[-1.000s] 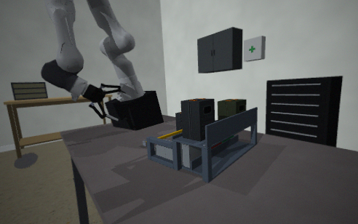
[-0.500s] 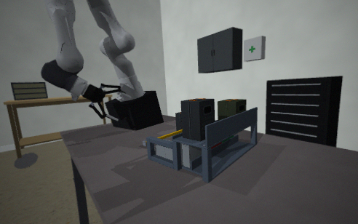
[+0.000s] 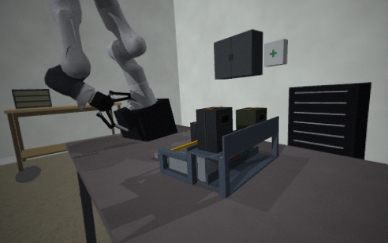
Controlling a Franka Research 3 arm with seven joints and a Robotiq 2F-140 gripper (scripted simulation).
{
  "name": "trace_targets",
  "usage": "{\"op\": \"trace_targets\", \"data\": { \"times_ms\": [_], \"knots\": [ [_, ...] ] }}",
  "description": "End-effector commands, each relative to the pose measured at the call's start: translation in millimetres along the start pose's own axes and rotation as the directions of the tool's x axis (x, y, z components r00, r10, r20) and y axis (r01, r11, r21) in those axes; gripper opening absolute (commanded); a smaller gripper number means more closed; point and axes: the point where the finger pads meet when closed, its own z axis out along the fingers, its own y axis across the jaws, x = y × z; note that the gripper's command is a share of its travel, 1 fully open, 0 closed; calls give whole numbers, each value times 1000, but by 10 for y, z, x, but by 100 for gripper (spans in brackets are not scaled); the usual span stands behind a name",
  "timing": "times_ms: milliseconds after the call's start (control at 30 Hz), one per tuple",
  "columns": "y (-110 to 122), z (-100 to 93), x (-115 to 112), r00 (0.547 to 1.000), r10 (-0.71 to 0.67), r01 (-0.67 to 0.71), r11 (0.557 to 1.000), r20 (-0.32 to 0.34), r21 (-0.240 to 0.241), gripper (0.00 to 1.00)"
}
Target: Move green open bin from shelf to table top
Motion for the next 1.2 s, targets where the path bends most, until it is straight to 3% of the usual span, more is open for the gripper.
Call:
{"op": "trace_targets", "data": {
  "times_ms": [0, 67, 100, 233, 633, 800, 1167],
  "knots": [
    [0, 0, 0, 1000, 0, 0, 1000, 0, 0, 100],
    [0, 0, 0, 1000, 0, 0, 1000, 0, 0, 100],
    [88, -16, -44, 1000, -13, 13, 999, -2, 50, 57],
    [442, -80, -219, 998, -64, 66, 966, -18, 248, 57],
    [442, -80, -219, 998, -64, 66, 966, -18, 248, 57],
    [898, -155, -430, 987, -146, 158, 867, -62, 473, 57],
    [898, -155, -430, 987, -146, 158, 867, -62, 473, 57]
  ]
}}
